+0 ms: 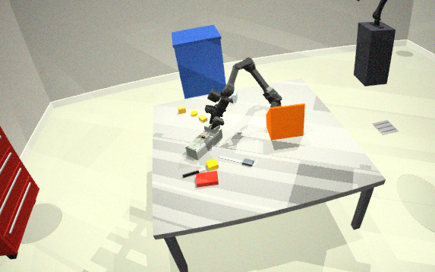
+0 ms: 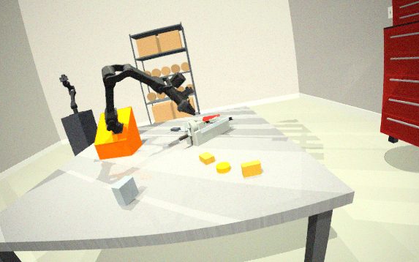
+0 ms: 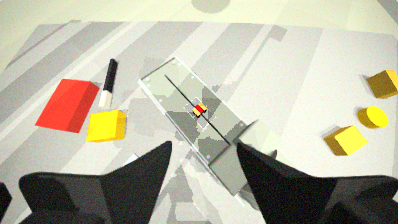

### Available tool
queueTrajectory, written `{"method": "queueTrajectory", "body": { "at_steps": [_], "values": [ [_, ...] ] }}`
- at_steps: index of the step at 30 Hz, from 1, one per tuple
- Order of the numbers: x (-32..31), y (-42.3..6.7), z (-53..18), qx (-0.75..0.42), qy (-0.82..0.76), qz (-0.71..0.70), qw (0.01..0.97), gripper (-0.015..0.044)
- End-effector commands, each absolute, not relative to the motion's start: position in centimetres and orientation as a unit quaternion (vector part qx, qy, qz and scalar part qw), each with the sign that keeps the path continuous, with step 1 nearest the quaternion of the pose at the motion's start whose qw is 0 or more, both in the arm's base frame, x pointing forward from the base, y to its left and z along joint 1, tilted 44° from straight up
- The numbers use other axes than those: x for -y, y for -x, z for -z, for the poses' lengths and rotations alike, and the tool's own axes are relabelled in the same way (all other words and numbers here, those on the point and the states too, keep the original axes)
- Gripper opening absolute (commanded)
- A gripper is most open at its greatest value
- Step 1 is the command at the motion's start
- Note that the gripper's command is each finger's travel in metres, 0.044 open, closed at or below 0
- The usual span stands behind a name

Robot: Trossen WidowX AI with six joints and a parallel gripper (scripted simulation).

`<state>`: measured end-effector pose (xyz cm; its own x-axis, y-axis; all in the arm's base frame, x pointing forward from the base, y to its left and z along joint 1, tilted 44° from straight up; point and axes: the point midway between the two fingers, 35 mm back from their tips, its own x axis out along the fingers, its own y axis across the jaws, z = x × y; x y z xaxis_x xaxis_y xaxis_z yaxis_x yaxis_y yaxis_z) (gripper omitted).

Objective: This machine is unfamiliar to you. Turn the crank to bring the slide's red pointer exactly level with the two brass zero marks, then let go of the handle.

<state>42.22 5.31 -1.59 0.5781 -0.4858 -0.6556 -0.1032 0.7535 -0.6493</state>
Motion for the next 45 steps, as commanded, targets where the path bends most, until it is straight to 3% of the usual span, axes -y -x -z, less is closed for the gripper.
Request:
{"method": "queueTrajectory", "body": {
  "at_steps": [1,8,45],
  "values": [
    [-5.7,-42.3,1.2,-0.444,0.331,0.116,0.824,0.0420],
    [-9.1,-42.2,-2.4,-0.445,0.330,0.115,0.824,0.0440],
    [-9.1,-42.2,-2.4,-0.445,0.330,0.115,0.824,0.0440]
  ]
}}
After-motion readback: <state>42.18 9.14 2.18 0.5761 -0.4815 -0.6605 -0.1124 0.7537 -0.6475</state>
